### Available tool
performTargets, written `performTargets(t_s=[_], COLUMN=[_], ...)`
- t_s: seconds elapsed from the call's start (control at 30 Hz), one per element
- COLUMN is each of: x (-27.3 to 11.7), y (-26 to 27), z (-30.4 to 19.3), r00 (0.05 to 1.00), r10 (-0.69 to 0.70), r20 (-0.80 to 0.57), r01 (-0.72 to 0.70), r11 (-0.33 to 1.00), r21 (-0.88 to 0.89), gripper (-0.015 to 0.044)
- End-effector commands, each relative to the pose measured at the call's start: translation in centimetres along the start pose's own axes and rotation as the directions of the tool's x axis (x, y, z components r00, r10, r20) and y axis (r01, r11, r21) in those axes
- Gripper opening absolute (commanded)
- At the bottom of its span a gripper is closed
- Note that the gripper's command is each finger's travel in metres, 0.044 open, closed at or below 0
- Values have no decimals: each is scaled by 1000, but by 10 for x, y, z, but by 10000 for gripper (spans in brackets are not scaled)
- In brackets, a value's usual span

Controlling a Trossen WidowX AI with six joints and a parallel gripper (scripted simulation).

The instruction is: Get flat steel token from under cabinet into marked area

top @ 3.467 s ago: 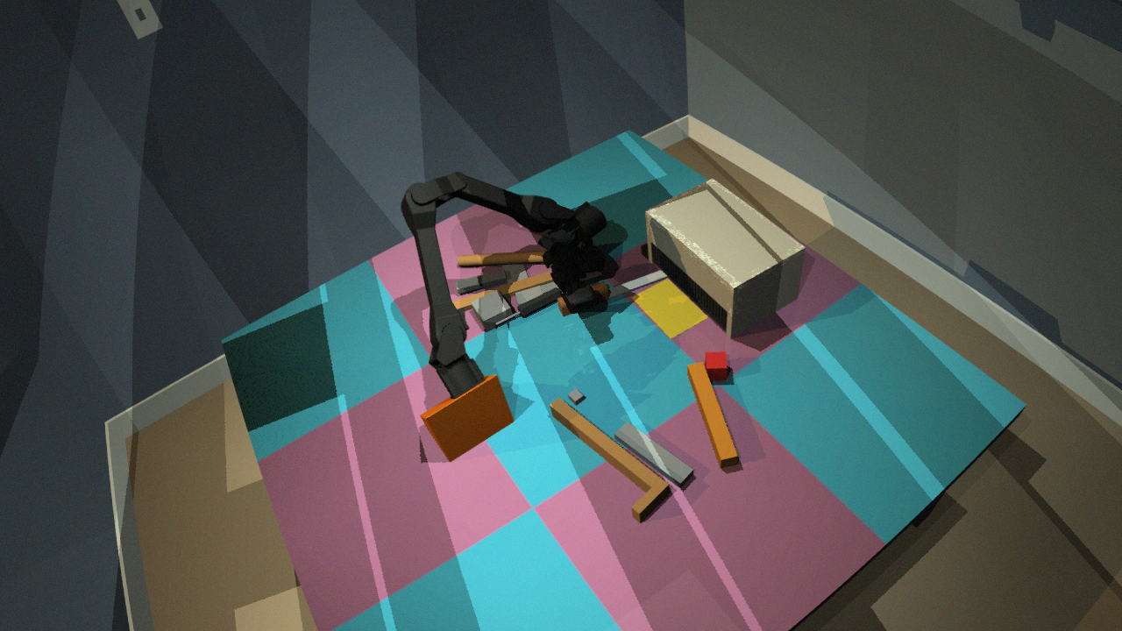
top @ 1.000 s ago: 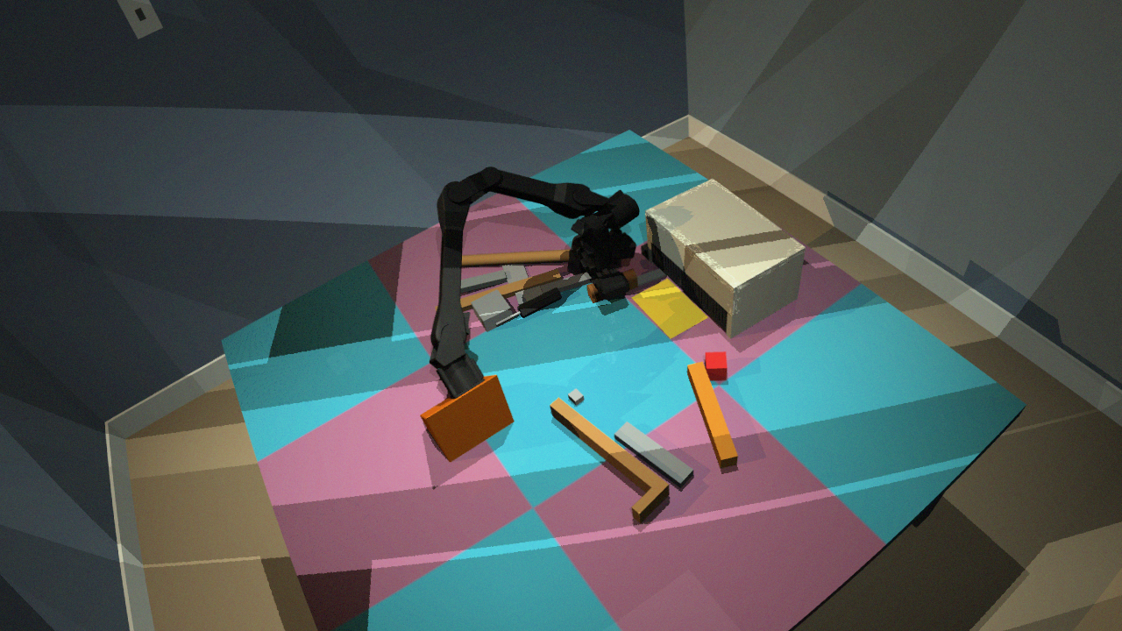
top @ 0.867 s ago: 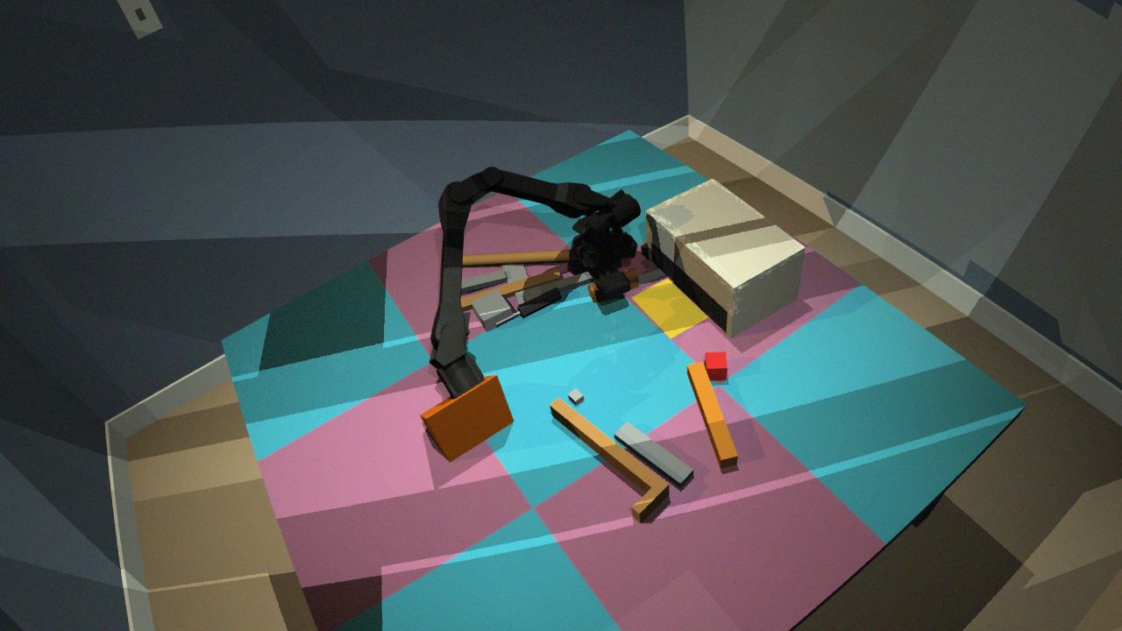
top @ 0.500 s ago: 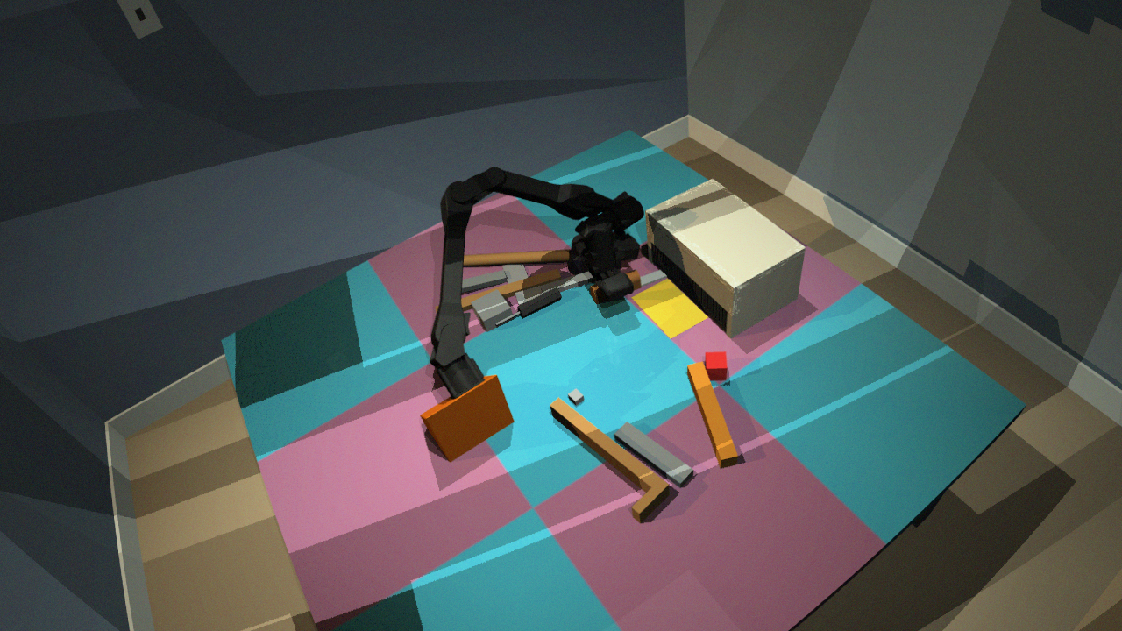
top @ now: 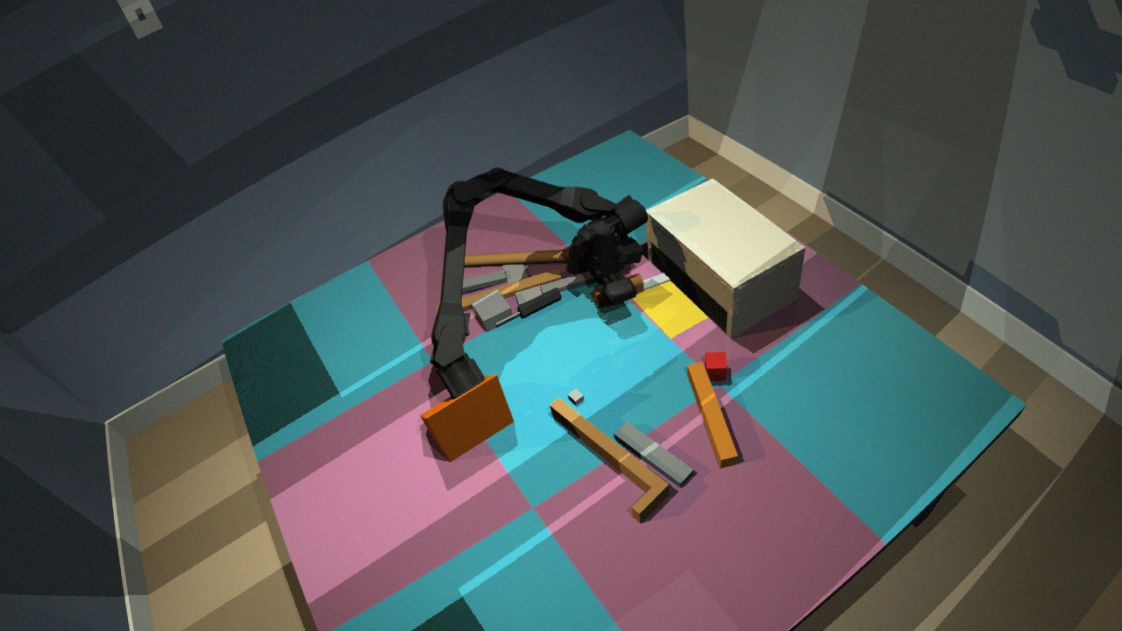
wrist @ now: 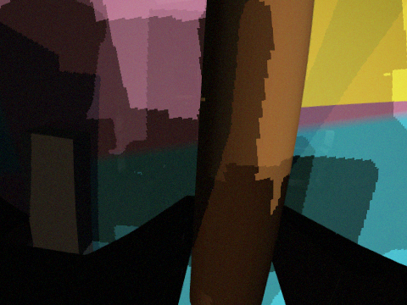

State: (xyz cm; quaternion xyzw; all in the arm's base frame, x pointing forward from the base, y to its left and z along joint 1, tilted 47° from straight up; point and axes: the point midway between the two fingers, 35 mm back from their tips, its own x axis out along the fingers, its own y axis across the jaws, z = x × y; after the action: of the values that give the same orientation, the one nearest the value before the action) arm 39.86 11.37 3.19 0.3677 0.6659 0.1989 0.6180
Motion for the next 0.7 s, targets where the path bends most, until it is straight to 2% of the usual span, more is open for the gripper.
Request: performTargets(t_s=[0.0,0.67], x=[1,1], y=[-5,-4], z=[1,-15], r00=[1000,1000], r10=[-12,-12], r20=[2,1], r01=[12,12], r11=[1000,1000], r21=[1,2], gripper=[0,0])
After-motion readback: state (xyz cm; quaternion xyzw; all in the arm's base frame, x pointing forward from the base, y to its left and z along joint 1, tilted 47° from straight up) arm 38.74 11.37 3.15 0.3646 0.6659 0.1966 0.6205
